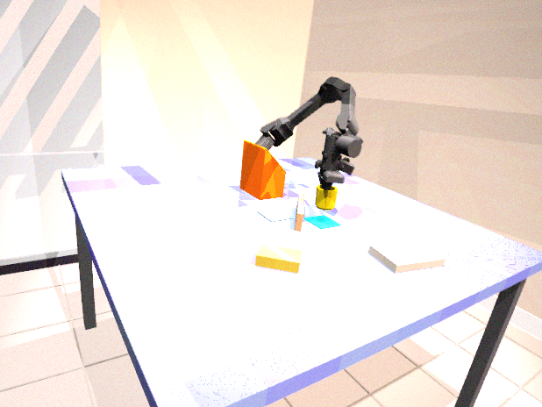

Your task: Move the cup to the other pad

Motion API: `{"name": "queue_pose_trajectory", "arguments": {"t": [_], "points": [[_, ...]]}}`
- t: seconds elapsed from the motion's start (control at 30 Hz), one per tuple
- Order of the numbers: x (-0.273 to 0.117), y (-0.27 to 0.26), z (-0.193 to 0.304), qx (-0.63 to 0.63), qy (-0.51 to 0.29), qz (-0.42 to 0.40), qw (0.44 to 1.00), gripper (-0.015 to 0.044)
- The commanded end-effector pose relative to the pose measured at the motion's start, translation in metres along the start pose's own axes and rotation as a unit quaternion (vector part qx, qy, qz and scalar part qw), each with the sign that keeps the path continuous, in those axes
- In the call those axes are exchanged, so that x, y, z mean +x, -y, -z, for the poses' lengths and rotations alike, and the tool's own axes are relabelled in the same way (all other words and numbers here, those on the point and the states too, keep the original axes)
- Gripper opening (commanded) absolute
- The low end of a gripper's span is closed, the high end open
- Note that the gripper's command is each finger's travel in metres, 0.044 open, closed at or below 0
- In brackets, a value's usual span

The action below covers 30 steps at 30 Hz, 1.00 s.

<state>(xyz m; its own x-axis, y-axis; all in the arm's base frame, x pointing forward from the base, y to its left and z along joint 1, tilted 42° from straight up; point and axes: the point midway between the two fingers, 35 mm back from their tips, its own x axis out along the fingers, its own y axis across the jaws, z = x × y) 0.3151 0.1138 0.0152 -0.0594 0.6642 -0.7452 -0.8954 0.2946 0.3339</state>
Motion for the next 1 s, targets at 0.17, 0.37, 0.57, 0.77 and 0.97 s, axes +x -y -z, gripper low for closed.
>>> {"name": "queue_pose_trajectory", "arguments": {"t": [0.17, 0.37, 0.57, 0.77, 0.97], "points": [[0.014, 0.000, 0.000, 0.002, 0.002, -0.002, 1.000, 0.0000], [0.023, -0.001, -0.001, 0.002, 0.002, -0.002, 1.000, 0.0000], [0.033, -0.001, -0.001, 0.003, 0.002, -0.002, 1.000, 0.0000], [0.042, -0.002, -0.001, 0.003, 0.003, -0.002, 1.000, 0.0000], [0.046, -0.002, -0.001, 0.000, 0.001, -0.001, 1.000, 0.0000]]}}
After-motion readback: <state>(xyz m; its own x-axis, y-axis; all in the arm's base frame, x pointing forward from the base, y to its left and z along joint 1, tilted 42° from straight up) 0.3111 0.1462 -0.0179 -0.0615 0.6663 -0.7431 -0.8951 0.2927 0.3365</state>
